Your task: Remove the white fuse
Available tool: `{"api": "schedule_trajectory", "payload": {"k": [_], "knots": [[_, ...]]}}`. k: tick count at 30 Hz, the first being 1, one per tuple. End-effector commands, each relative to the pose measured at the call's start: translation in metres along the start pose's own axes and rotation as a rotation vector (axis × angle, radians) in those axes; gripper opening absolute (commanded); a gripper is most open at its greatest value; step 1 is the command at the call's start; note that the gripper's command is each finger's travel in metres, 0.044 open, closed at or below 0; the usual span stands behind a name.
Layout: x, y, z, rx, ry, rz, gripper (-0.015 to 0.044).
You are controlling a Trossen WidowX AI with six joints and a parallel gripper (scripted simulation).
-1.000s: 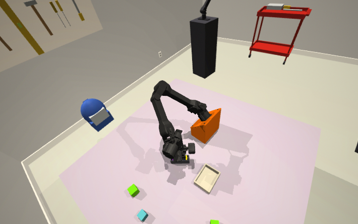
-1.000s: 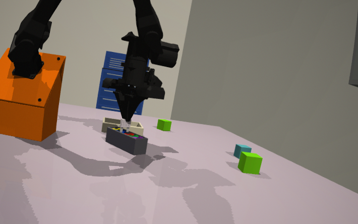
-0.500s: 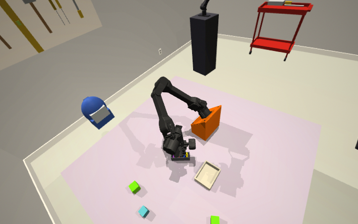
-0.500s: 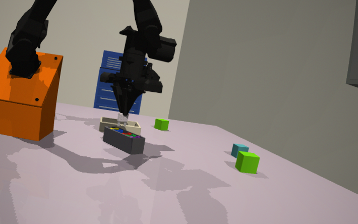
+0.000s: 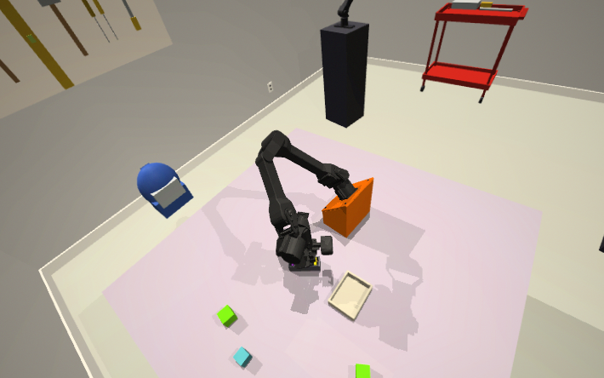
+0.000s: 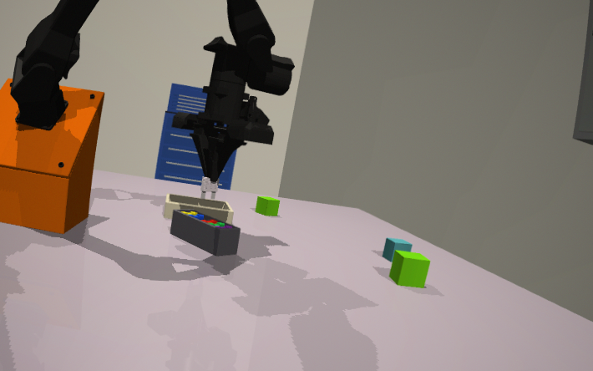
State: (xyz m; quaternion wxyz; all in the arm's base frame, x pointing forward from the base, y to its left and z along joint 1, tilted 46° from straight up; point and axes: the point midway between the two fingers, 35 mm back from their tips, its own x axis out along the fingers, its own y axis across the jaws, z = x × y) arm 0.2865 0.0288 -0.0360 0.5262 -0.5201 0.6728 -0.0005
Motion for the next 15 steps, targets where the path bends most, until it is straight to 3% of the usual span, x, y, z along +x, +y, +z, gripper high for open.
{"api": "schedule_trajectory", "payload": {"k": [1, 15], "knots": [[-0.003, 0.013, 0.017, -0.002, -0.007, 0.006, 0.0000], [-0.007, 0.072, 0.067, -0.003, -0.015, 0.014, 0.0000]]}}
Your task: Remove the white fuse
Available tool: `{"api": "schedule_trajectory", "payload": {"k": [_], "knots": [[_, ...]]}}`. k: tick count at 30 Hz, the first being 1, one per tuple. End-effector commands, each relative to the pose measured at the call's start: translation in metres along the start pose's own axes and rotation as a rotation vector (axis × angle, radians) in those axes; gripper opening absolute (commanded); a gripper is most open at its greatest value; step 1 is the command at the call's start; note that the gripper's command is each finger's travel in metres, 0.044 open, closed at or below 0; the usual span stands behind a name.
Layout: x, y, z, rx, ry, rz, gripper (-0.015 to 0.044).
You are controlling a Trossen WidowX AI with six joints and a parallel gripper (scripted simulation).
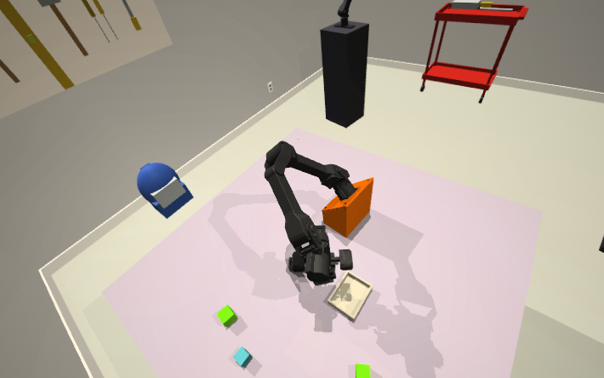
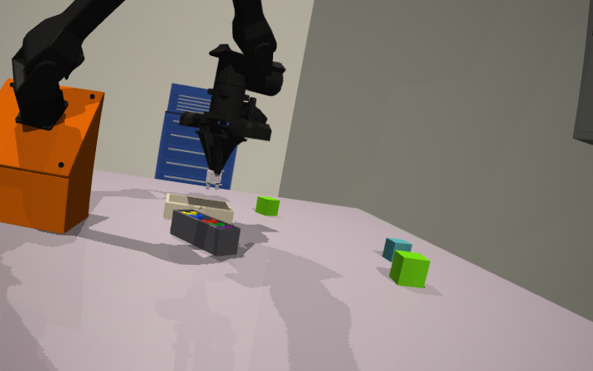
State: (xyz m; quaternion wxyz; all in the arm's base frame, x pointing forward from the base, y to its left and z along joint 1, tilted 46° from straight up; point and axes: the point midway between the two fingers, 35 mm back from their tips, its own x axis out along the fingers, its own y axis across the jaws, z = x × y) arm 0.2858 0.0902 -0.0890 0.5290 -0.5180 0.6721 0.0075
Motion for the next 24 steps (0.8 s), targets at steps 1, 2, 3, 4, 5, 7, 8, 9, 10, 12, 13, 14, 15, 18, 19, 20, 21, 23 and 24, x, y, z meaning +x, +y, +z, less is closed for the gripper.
{"api": "schedule_trajectory", "payload": {"k": [1, 2, 3, 4, 5, 7, 8, 9, 10, 12, 13, 14, 15, 18, 19, 20, 21, 23, 24], "knots": [[-0.001, 0.019, 0.014, 0.003, -0.002, 0.003, 0.0000], [0.000, 0.023, 0.017, 0.003, -0.002, 0.003, 0.0000], [0.000, 0.028, 0.020, 0.003, -0.002, 0.003, 0.0000], [0.000, 0.033, 0.022, 0.004, -0.002, 0.003, 0.0000], [0.000, 0.038, 0.025, 0.004, -0.001, 0.003, 0.0000], [0.001, 0.048, 0.030, 0.005, 0.000, 0.002, 0.0000], [0.002, 0.053, 0.033, 0.005, 0.000, 0.002, 0.0000], [0.002, 0.058, 0.035, 0.005, 0.001, 0.001, 0.0000], [0.003, 0.063, 0.037, 0.006, 0.002, 0.001, 0.0000], [0.004, 0.074, 0.042, 0.007, 0.003, -0.001, 0.0000], [0.005, 0.079, 0.043, 0.007, 0.004, -0.002, 0.0000], [0.005, 0.083, 0.045, 0.008, 0.005, -0.003, 0.0000], [0.006, 0.086, 0.046, 0.008, 0.006, -0.003, 0.0000], [0.006, 0.087, 0.046, 0.008, 0.006, -0.003, 0.0000], [0.006, 0.087, 0.046, 0.008, 0.006, -0.003, 0.0000], [0.007, 0.087, 0.046, 0.008, 0.006, -0.003, 0.0000], [0.008, 0.087, 0.046, 0.008, 0.006, -0.003, 0.0000], [0.012, 0.087, 0.046, 0.008, 0.006, -0.004, 0.0000], [0.013, 0.087, 0.046, 0.008, 0.006, -0.004, 0.0000]]}}
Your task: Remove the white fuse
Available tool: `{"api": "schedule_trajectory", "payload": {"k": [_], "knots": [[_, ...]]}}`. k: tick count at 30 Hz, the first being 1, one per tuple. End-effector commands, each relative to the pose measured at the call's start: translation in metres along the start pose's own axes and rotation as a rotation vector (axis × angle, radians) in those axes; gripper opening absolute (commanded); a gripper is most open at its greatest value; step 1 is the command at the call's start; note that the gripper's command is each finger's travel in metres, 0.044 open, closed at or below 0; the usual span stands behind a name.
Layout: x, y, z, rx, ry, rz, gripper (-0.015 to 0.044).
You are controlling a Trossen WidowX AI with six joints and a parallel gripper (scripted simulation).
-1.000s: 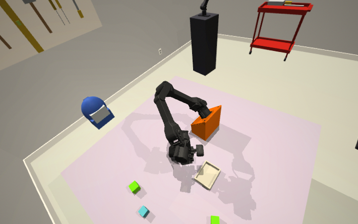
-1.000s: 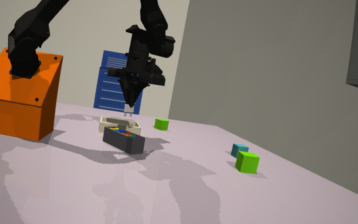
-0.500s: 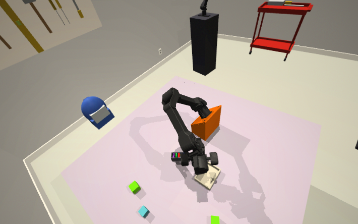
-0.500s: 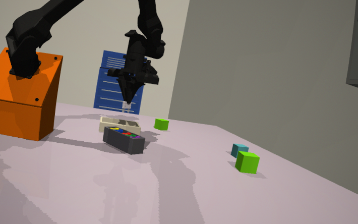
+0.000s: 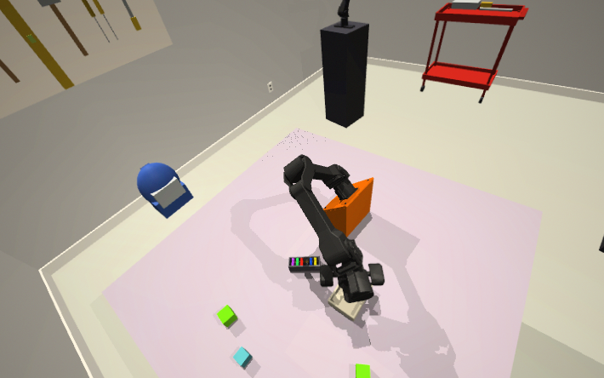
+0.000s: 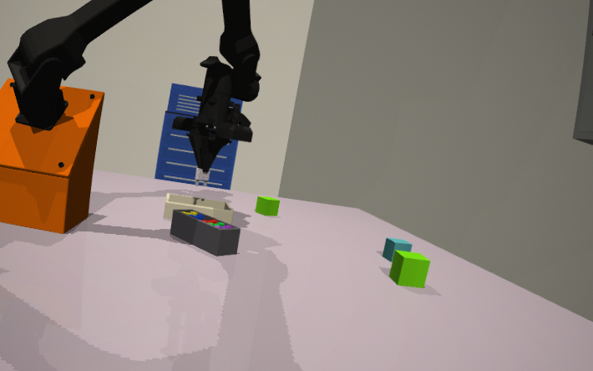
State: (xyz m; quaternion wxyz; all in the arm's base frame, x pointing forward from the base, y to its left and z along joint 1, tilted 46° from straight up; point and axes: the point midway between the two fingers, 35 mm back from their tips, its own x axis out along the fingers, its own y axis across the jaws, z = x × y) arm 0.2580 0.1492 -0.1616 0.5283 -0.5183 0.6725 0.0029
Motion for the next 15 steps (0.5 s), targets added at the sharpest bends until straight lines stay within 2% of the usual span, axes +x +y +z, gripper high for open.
{"api": "schedule_trajectory", "payload": {"k": [1, 15], "knots": [[0.006, 0.001, 0.001, 0.003, 0.000, 0.001, 0.0000], [0.029, 0.000, 0.001, 0.004, 0.000, 0.000, 0.0000]]}}
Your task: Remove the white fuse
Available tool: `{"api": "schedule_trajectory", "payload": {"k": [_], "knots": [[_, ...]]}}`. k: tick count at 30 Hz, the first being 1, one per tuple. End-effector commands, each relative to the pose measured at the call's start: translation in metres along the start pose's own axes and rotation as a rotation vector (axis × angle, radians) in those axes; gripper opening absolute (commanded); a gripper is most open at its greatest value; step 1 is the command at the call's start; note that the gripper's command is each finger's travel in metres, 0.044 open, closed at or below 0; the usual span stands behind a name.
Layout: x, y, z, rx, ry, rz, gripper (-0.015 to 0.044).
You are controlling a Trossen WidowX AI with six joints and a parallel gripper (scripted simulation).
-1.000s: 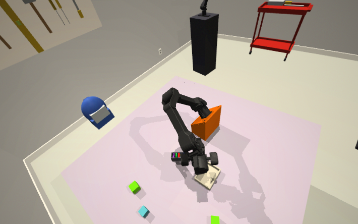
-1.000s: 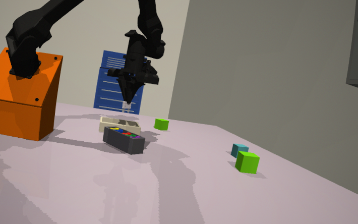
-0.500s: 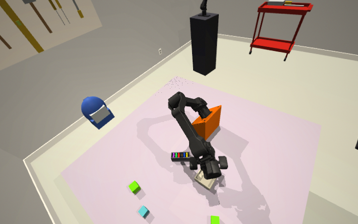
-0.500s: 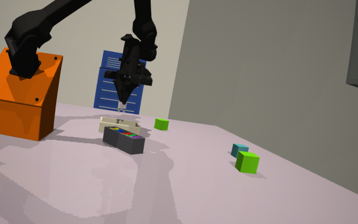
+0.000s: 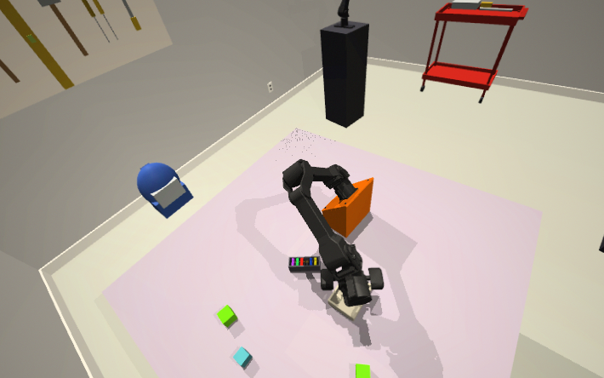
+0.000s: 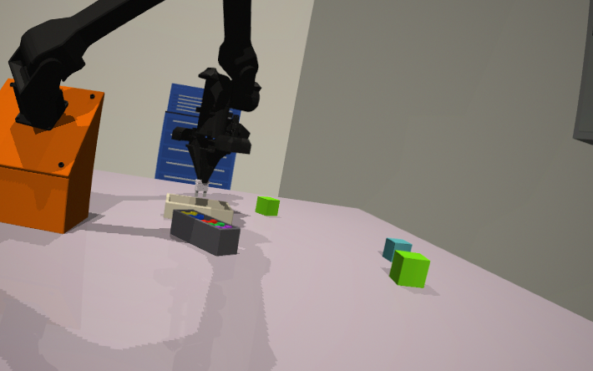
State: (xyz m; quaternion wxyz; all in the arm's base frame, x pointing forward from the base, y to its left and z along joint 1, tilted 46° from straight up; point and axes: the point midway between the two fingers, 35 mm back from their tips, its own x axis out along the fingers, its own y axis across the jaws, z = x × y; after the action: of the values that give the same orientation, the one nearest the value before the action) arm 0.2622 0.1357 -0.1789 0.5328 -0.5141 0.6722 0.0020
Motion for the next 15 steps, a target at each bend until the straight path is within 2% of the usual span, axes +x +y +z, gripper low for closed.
{"api": "schedule_trajectory", "payload": {"k": [1, 8, 15], "knots": [[0.0082, 0.0000, -0.0023, -0.007, 0.006, -0.004, 0.0000], [0.0153, -0.0001, -0.0028, -0.007, 0.006, -0.005, 0.0000], [0.0120, -0.0002, -0.0010, 0.000, 0.002, -0.001, 0.0184]]}}
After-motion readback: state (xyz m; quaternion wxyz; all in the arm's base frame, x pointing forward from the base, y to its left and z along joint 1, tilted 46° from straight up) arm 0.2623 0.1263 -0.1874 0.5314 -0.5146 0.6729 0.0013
